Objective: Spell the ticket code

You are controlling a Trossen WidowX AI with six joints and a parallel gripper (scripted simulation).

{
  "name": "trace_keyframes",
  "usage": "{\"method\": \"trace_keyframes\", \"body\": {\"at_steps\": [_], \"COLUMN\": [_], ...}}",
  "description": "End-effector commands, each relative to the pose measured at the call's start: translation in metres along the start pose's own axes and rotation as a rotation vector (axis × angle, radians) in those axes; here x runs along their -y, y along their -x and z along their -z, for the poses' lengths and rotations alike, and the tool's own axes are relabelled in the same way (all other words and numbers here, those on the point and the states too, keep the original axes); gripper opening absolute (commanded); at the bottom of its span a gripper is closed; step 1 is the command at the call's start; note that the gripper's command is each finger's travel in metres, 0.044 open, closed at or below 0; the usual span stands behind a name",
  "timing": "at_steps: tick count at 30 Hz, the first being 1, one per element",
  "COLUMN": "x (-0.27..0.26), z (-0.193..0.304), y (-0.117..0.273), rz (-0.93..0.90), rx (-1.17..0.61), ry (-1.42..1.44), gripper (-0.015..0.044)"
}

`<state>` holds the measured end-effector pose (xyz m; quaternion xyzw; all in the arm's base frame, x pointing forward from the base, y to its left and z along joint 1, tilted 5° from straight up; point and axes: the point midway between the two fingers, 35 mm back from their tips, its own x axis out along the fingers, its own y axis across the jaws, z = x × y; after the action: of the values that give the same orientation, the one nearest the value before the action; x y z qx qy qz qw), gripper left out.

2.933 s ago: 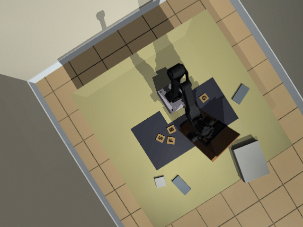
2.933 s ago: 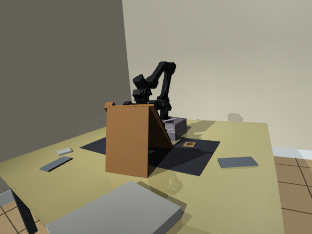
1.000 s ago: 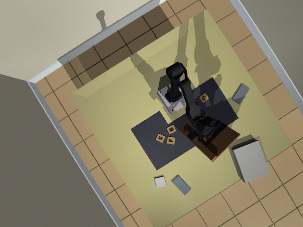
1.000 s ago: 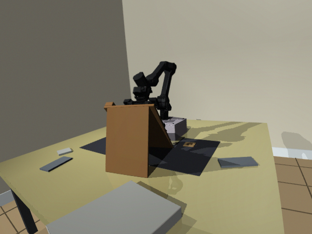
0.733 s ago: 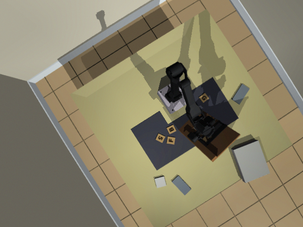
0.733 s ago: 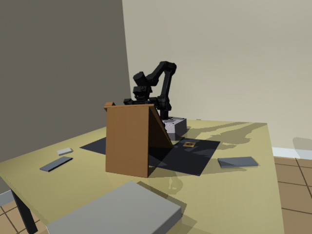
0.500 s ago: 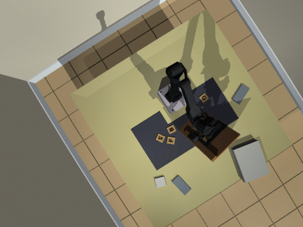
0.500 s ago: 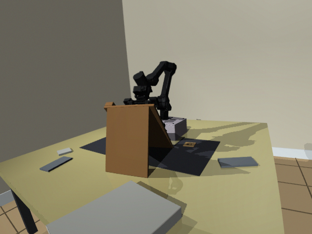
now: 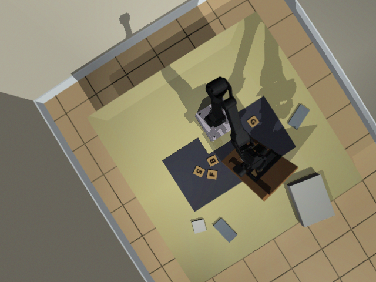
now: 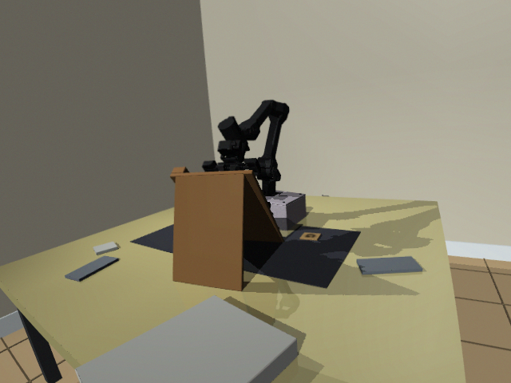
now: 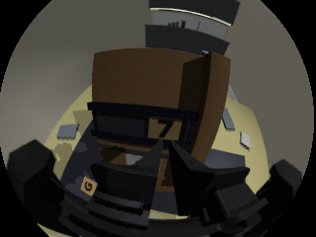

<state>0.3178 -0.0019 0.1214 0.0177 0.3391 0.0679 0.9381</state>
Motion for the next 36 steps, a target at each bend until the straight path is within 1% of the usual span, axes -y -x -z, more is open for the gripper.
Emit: {"method": "trace_keyframes", "body": {"at_steps": [1, 8, 10, 18, 24, 26, 36], "x": [0.0, 0.0, -0.001, -0.016, -0.031, -0.035, -0.036], "z": [0.0, 0.0, -0.002, -0.017, -0.024, -0.026, -0.025], "y": [0.0, 0.0, -0.002, -0.016, -0.018, -0.017, -0.017], "rz": [0.0, 0.0, -0.002, -0.014, -0.005, -0.001, -0.001], "rx": [0.0, 0.0, -0.028, -0.36, -0.617, -0.674, -0.681], "ry": [0.0, 0.0, -0.004, -0.023, -0.01, -0.003, -0.003], "gripper": [0.0, 0.0, 0.0, 0.0, 0.0, 0.0, 0.0]}}
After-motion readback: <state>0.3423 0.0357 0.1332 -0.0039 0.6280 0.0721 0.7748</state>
